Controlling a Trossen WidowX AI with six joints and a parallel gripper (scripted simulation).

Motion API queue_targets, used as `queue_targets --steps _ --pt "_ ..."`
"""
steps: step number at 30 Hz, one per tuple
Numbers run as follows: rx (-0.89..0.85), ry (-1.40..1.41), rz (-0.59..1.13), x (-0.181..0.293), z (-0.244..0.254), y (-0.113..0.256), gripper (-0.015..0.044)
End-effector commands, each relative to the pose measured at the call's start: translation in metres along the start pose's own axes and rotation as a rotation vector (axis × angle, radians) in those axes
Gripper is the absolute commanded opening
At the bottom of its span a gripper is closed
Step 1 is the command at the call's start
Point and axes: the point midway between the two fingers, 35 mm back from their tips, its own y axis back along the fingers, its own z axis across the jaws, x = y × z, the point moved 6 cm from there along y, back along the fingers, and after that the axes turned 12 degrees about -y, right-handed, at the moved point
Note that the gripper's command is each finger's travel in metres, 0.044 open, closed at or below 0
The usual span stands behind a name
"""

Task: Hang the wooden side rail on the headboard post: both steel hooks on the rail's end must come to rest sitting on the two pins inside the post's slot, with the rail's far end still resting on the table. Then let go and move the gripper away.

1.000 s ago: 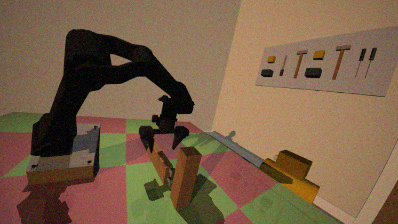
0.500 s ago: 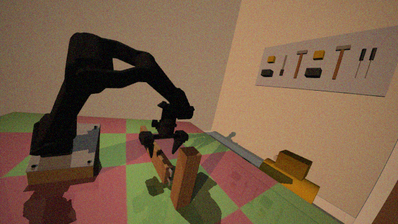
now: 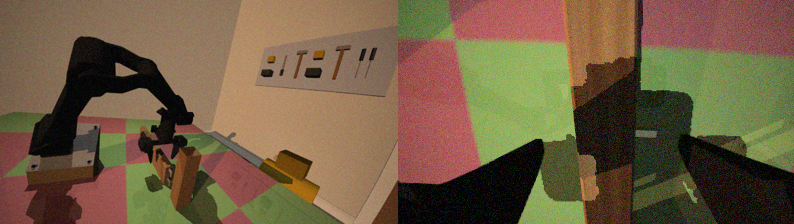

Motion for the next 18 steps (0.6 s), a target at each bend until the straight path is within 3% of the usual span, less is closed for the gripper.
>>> queue_targets --steps 1,13,18 --pt "-0.002 0.009 0.007 0.0 0.002 -0.007 0.044" --pt "-0.002 0.009 0.01 0.001 0.003 -0.024 0.044" --pt "-0.002 0.009 0.01 0.001 0.003 -0.024 0.0309"
